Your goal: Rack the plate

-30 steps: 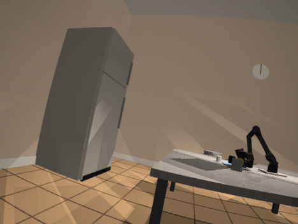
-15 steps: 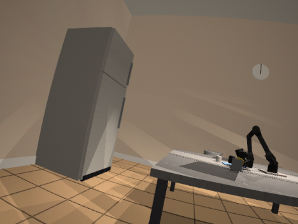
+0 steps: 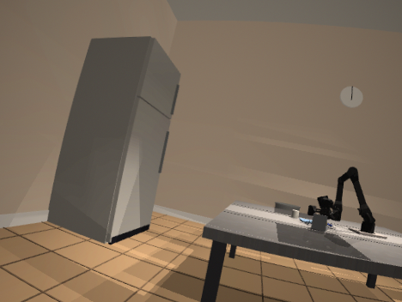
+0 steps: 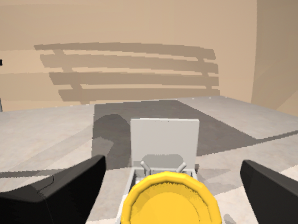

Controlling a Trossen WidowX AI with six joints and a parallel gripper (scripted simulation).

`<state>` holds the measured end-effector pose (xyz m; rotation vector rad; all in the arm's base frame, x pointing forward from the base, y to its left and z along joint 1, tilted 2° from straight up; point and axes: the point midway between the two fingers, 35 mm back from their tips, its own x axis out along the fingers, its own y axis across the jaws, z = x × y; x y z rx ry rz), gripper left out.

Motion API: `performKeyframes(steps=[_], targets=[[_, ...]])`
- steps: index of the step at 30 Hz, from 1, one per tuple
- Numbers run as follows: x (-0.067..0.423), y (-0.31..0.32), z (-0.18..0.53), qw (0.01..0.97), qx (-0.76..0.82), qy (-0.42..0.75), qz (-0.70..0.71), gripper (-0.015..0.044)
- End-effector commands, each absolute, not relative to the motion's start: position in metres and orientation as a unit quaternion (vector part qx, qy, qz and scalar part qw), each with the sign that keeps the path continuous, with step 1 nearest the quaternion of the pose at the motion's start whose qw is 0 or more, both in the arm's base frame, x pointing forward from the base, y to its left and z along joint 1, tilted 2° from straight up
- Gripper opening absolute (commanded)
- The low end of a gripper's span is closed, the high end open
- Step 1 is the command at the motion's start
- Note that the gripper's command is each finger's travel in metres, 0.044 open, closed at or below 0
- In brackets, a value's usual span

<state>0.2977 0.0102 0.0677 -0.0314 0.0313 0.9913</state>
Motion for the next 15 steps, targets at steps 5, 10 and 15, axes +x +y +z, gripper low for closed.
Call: performKeyframes(steps=[5, 10, 15], targets=[[0.302, 0.011, 0.142, 0.88, -0.02, 0.011, 0.474, 0.04], [0.301, 0.012, 0.155, 0.88, -0.02, 0.01, 0.474, 0.04], [0.305, 0.009, 0.156, 0.885, -0.014, 0.019, 0.465, 0.04]])
